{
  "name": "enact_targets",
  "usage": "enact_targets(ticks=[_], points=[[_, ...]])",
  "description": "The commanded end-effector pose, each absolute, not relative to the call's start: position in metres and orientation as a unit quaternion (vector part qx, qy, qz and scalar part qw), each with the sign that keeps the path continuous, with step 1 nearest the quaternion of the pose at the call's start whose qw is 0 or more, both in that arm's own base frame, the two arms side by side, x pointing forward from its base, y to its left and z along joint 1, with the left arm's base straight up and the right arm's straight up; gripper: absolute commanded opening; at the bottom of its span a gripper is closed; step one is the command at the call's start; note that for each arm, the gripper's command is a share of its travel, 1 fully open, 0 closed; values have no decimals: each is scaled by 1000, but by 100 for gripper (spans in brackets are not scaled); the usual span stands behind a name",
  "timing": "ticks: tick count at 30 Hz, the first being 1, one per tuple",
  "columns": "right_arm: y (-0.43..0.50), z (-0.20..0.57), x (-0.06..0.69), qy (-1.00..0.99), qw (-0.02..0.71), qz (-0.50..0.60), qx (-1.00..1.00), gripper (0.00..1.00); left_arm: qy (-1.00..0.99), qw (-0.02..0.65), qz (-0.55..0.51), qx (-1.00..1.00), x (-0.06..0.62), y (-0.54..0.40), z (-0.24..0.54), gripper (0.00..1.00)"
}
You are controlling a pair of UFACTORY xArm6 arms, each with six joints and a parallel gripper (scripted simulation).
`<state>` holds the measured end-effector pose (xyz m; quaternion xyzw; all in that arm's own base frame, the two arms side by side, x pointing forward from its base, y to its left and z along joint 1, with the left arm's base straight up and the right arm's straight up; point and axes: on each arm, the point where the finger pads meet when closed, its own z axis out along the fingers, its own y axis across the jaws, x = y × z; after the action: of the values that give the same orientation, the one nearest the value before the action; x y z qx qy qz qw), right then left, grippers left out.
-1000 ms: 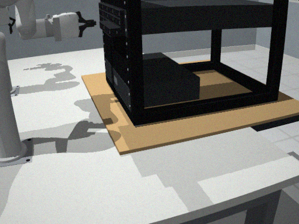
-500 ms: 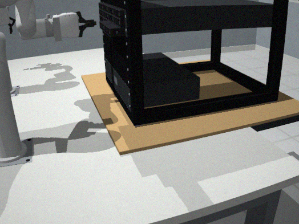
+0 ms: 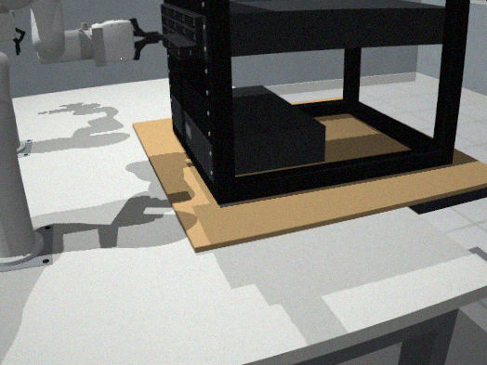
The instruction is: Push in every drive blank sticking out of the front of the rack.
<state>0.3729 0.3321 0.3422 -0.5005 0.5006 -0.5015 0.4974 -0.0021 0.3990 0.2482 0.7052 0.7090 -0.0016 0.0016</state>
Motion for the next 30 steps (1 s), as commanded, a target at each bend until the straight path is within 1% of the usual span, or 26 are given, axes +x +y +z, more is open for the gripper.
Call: enact_targets(ticks=[1, 30], points=[[333, 344, 380, 501, 499, -501, -499, 0, 709, 0, 0, 705, -2, 400, 250, 100], [333, 344, 396, 501, 499, -501, -499, 0, 709, 0, 0, 705, -2, 400, 250, 100]])
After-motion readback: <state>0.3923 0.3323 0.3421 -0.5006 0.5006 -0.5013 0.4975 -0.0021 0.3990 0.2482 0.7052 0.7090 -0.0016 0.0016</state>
